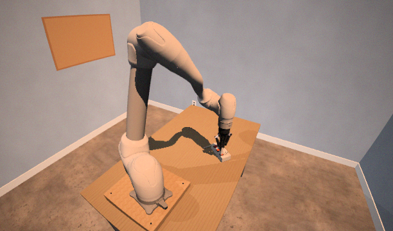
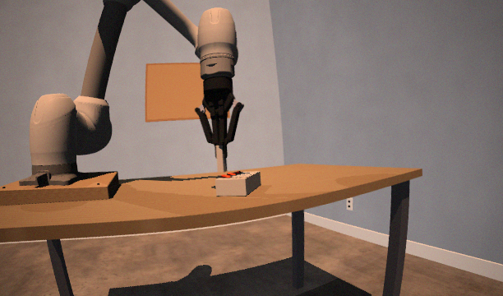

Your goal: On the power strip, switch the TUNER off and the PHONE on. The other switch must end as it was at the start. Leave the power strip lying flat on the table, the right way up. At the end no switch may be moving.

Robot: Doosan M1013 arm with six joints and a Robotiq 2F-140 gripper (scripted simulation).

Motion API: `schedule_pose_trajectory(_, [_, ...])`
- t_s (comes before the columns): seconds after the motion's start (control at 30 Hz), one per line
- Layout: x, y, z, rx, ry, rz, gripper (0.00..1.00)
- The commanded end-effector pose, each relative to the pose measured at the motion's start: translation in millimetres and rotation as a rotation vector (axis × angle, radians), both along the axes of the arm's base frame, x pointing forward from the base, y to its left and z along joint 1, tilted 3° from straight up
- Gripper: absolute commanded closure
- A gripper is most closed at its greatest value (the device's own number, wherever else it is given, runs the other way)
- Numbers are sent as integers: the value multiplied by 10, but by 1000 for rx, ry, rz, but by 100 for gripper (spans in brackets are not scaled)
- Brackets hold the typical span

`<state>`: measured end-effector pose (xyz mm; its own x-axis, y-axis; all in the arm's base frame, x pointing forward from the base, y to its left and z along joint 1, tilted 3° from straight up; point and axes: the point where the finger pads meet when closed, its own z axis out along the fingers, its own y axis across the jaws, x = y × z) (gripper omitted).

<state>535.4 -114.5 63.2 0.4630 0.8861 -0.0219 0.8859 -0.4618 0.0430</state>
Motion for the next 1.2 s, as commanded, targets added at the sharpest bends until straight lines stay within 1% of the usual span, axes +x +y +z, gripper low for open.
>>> schedule_pose_trajectory(0.0, [-16,-7,-25,1,-2,5,100])
schedule_pose_trajectory(0.77, [-16,-7,-29,1,-2,5,100])
schedule_pose_trajectory(1.17, [-14,-9,-85,1,-2,5,100])
